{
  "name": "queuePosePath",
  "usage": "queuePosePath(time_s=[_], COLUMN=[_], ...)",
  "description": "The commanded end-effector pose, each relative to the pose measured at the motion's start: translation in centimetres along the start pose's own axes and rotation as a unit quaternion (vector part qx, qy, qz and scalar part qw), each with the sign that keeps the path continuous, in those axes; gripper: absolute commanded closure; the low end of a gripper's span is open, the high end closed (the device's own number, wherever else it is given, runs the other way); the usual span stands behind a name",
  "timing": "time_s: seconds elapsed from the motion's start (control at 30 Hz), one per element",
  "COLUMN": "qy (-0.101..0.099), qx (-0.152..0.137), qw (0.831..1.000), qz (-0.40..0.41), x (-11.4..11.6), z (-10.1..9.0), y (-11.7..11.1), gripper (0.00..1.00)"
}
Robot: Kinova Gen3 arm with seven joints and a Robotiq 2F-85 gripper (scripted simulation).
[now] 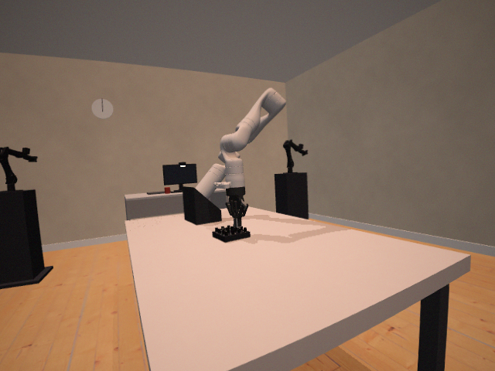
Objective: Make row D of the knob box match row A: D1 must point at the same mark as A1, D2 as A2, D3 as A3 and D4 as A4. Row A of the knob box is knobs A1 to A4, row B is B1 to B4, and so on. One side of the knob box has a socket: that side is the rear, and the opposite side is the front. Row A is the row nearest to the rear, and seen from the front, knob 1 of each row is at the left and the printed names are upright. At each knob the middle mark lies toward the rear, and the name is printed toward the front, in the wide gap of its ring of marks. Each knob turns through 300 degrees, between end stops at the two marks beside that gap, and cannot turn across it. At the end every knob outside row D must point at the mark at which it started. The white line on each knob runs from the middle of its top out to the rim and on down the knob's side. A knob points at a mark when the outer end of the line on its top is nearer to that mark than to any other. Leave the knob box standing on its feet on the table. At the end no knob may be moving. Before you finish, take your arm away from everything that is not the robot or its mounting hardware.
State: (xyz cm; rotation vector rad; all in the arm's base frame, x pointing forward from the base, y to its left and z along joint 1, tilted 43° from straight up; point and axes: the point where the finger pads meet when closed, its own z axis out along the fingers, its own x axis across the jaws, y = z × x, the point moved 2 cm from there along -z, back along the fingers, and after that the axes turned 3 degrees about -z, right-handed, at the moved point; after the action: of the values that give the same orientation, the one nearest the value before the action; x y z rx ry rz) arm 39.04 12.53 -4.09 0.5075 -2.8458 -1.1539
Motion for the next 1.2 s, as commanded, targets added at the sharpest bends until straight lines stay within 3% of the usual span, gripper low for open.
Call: queuePosePath(time_s=[0.0, 0.57, 1.17], qy=[0.001, 0.001, 0.001], qx=[0.001, 0.001, 0.001], qw=[1.000, 0.991, 0.990], qz=[0.018, 0.132, 0.143], x=[-0.02, -0.02, -0.02], z=[0.02, 0.02, 0.02], y=[0.00, 0.00, 0.00], gripper=[0.92, 0.92, 0.92])
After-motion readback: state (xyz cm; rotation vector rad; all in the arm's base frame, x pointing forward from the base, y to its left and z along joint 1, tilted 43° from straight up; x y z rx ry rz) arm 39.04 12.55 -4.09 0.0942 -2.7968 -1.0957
